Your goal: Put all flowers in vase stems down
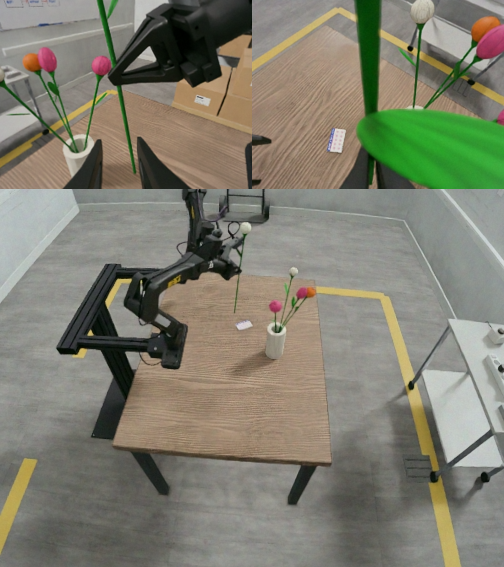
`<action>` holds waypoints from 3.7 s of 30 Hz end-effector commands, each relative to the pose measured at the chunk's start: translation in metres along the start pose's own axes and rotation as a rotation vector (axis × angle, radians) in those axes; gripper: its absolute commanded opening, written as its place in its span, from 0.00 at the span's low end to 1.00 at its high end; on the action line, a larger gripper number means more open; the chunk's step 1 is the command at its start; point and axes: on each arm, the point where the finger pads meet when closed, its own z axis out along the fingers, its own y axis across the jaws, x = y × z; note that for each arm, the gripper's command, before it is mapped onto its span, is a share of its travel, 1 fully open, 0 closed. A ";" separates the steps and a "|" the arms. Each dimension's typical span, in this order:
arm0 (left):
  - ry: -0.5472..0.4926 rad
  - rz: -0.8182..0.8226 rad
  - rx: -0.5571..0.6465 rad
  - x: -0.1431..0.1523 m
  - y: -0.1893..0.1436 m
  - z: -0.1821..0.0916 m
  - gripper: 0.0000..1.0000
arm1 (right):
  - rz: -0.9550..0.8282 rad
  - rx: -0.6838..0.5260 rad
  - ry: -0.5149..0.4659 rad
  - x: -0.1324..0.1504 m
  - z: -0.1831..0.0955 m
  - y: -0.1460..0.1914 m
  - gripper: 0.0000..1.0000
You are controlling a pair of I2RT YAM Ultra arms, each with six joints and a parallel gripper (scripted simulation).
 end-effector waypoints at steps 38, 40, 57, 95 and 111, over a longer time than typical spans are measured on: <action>-0.133 -0.101 0.089 -0.254 0.029 -0.019 0.30 | 0.012 -0.005 -0.031 0.026 0.023 0.000 0.00; -0.139 -0.107 0.096 -0.270 0.033 -0.030 0.30 | 0.011 -0.002 -0.039 0.024 0.021 0.000 0.00; -0.185 -0.148 0.148 -0.359 0.062 -0.136 0.30 | 0.016 -0.004 -0.043 0.023 0.020 -0.002 0.00; -0.225 -0.190 0.213 -0.385 0.093 -0.300 0.30 | 0.089 0.123 -0.060 -0.018 0.070 -0.074 0.00; -0.234 -0.191 0.214 -0.385 0.094 -0.308 0.30 | 0.118 0.175 -0.056 -0.027 0.090 -0.102 0.00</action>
